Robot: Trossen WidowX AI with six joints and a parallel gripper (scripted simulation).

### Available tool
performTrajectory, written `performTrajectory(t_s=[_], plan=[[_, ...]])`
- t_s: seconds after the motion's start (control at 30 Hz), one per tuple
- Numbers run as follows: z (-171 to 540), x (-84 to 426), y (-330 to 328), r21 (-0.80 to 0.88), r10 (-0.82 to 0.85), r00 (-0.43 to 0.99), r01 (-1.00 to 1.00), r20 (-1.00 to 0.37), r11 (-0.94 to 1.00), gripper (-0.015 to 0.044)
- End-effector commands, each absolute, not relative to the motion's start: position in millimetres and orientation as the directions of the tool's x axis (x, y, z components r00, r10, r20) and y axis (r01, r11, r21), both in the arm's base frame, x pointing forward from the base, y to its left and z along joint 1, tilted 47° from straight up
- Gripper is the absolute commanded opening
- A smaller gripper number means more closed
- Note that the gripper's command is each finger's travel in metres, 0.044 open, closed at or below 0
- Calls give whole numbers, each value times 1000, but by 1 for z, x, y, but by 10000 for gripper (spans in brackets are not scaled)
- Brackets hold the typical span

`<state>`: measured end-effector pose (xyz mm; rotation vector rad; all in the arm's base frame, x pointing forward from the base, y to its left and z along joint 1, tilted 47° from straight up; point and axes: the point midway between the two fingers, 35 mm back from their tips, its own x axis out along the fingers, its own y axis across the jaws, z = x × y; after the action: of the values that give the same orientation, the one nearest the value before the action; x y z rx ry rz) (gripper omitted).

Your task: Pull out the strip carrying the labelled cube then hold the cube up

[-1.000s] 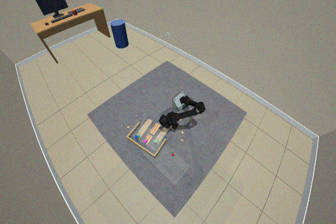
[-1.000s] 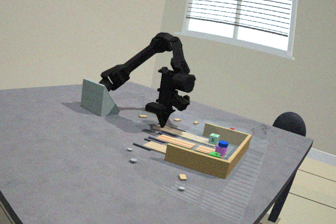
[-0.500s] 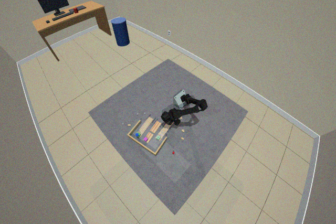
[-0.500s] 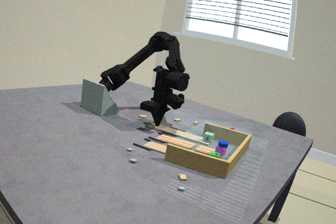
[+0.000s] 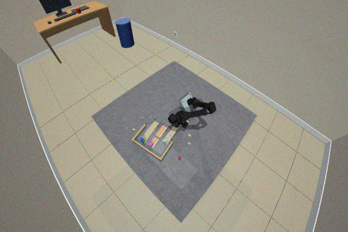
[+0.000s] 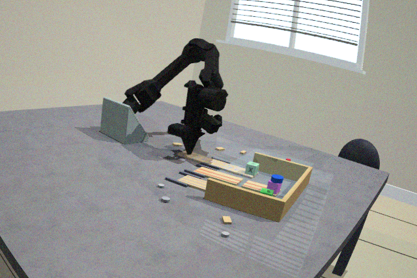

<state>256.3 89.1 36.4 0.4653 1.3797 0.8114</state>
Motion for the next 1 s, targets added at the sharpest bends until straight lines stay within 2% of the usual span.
performTrajectory(t_s=[0.0, 0.97], plan=[[30, 244, 91, 722, 734, -38, -222, -678, 655, 0], [23, 202, 82, 722, 734, -40, -220, -678, 656, 0]])
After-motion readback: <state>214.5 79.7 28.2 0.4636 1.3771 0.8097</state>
